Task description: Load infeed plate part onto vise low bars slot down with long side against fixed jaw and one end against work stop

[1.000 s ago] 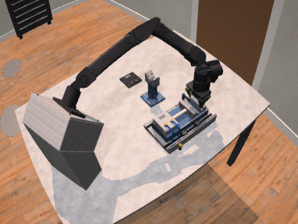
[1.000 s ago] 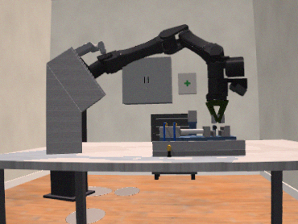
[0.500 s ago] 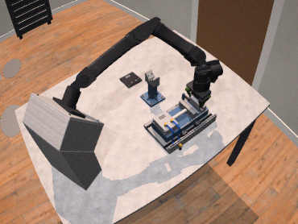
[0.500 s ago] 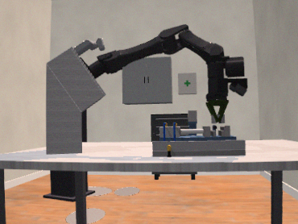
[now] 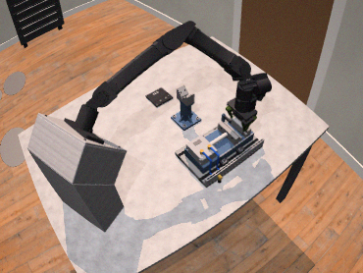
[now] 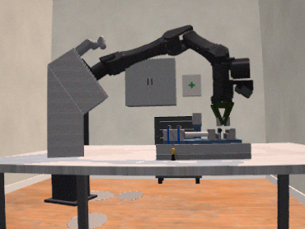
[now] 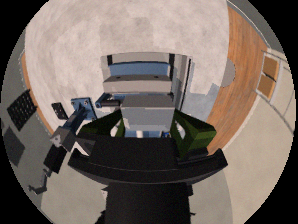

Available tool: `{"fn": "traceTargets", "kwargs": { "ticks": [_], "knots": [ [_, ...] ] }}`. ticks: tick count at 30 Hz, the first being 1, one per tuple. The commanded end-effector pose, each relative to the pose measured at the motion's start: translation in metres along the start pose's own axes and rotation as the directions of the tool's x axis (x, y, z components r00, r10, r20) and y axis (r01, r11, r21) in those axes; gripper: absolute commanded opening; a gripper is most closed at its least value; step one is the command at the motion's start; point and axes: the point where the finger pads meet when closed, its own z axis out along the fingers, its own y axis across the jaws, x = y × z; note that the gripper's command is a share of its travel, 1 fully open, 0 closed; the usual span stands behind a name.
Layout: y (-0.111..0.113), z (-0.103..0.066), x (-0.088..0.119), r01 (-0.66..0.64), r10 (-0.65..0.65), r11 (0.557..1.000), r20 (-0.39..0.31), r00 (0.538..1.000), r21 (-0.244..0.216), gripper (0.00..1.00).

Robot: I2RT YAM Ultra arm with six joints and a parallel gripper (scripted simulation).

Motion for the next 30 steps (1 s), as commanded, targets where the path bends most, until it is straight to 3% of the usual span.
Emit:
{"fn": "traceTargets", "kwargs": {
  "ticks": [1,25,30],
  "knots": [
    [-0.009,-0.009,-0.001,-0.009,0.009,1.000,0.016,1.000,0.023,0.00],
    [-0.007,-0.010,0.000,-0.012,0.012,1.000,0.017,1.000,0.022,0.00],
    [-0.006,-0.015,-0.011,0.004,-0.005,1.000,0.037,0.999,0.027,0.00]
  ]
}}
